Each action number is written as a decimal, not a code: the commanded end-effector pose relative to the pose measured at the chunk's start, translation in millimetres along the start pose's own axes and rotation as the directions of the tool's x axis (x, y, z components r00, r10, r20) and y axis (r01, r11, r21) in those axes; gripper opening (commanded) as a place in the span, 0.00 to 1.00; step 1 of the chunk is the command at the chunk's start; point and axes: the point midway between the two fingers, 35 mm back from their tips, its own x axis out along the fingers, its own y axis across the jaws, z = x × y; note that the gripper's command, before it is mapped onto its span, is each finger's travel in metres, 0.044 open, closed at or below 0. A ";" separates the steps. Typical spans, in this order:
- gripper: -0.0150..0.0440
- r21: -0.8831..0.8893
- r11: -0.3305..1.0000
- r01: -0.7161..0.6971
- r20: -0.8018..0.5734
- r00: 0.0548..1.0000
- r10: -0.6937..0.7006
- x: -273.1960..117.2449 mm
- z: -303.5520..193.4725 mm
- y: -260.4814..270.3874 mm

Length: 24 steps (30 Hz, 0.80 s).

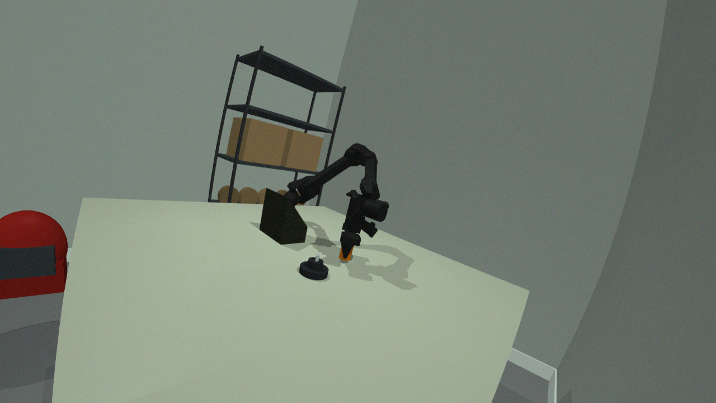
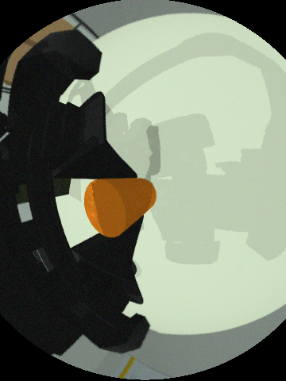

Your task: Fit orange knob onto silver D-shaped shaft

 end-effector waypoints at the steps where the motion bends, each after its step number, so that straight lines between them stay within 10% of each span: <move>1: 0.25 -0.001 1.000 0.017 0.006 1.000 -0.017 -20.0 5.9 -3.7; 24: 0.25 -0.068 0.998 -0.012 0.004 1.000 0.013 -128.3 19.0 22.7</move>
